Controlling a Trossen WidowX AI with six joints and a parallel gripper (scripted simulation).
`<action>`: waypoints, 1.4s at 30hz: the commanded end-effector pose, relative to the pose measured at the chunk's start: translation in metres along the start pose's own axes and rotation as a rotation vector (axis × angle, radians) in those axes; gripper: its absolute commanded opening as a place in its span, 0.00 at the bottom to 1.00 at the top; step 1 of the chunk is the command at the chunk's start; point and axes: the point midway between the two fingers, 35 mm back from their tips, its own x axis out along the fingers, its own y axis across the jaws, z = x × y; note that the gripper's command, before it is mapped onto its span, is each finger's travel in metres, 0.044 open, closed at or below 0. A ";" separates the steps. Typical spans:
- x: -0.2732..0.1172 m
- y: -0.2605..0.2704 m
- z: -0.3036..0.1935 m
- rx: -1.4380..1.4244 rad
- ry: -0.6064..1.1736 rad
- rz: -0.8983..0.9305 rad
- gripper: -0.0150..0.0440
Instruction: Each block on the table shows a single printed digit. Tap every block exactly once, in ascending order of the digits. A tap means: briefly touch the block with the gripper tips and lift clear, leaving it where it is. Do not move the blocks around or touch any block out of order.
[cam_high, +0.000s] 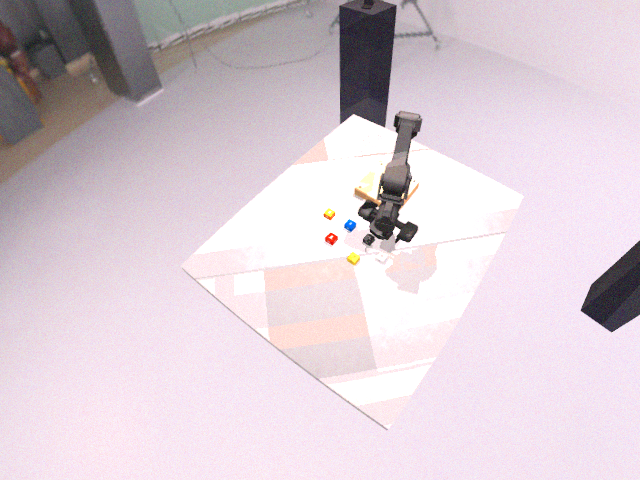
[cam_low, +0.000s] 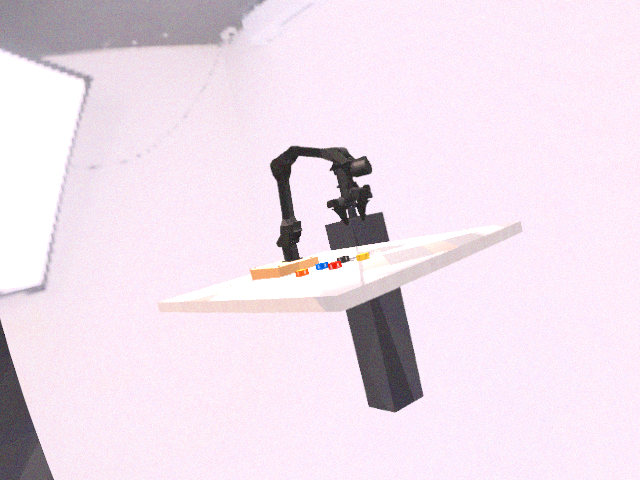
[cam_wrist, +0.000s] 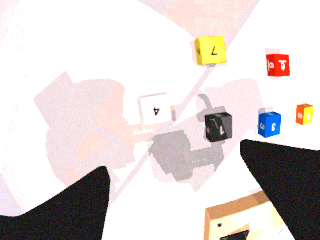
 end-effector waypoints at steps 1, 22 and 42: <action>-0.002 0.008 0.004 0.016 -0.006 -0.002 0.93; -0.002 -0.007 0.021 0.015 -0.008 -0.002 0.93; -0.003 -0.072 0.071 0.015 -0.012 -0.010 0.93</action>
